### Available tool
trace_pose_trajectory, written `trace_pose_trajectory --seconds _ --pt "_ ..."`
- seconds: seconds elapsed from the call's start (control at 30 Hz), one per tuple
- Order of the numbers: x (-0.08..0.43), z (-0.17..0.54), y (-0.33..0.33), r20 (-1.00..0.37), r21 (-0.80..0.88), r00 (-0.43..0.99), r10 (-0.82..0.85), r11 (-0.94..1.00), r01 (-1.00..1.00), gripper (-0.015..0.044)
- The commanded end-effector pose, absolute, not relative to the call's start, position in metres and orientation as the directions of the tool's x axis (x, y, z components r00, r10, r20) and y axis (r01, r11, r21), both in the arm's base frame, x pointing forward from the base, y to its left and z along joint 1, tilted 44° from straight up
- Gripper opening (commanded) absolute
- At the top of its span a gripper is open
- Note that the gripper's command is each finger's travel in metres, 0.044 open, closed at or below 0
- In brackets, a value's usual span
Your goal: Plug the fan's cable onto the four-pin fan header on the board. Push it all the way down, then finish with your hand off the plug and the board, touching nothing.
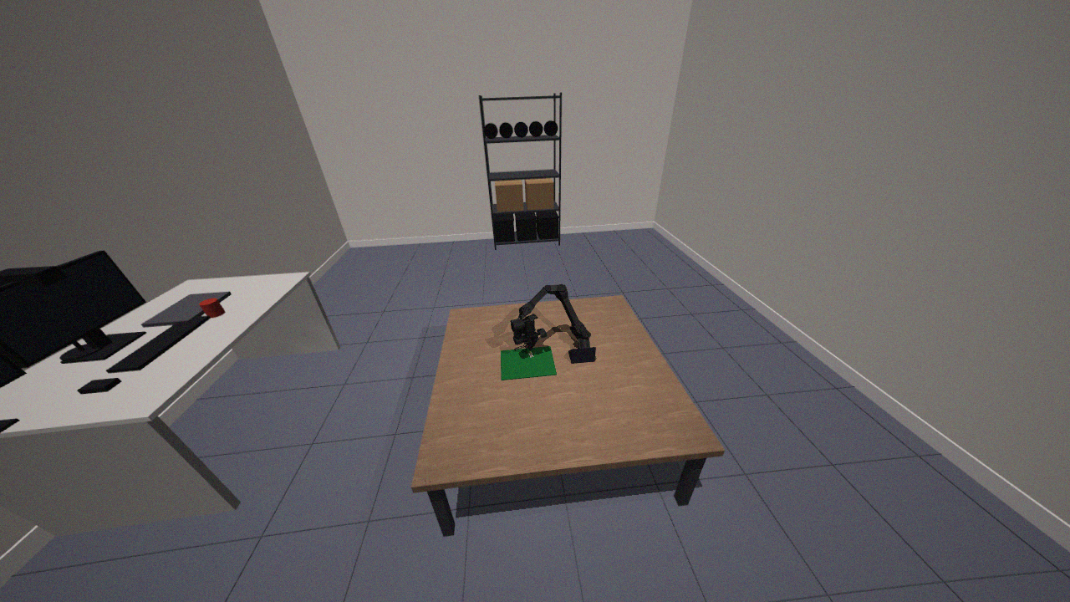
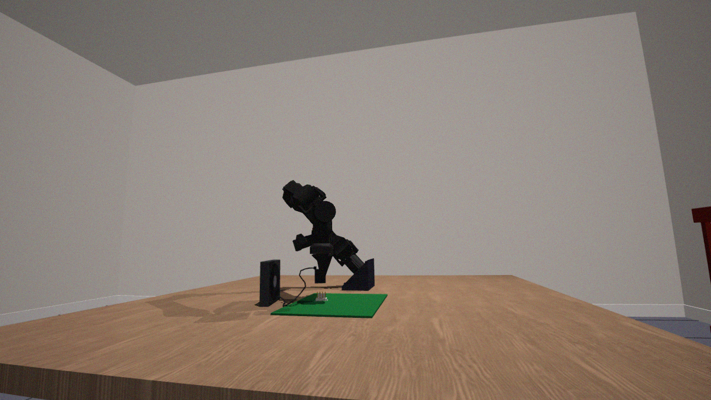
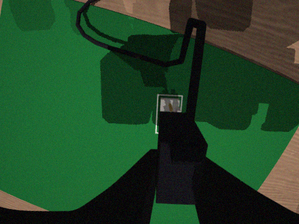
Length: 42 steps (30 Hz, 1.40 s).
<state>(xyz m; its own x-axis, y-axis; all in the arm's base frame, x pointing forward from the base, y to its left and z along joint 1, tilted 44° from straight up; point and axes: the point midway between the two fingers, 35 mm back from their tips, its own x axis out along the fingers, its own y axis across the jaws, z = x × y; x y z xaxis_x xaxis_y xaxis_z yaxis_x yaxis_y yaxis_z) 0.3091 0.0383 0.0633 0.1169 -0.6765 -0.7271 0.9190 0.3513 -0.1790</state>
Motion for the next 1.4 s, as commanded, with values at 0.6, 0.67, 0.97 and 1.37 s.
trace_pose_trajectory --seconds 0.6,0.67,0.97,1.37 --pt "0.310 0.045 0.026 -0.726 -0.181 0.116 -0.678 0.352 0.918 0.0000" --pt "0.310 0.045 0.026 -0.726 -0.181 0.116 -0.678 0.352 0.918 0.0000" --pt "0.311 0.046 0.025 -0.726 -0.183 0.116 -0.678 0.353 0.918 0.0000" --pt "0.312 0.046 0.024 -0.726 -0.183 0.116 -0.678 0.353 0.917 0.0000"
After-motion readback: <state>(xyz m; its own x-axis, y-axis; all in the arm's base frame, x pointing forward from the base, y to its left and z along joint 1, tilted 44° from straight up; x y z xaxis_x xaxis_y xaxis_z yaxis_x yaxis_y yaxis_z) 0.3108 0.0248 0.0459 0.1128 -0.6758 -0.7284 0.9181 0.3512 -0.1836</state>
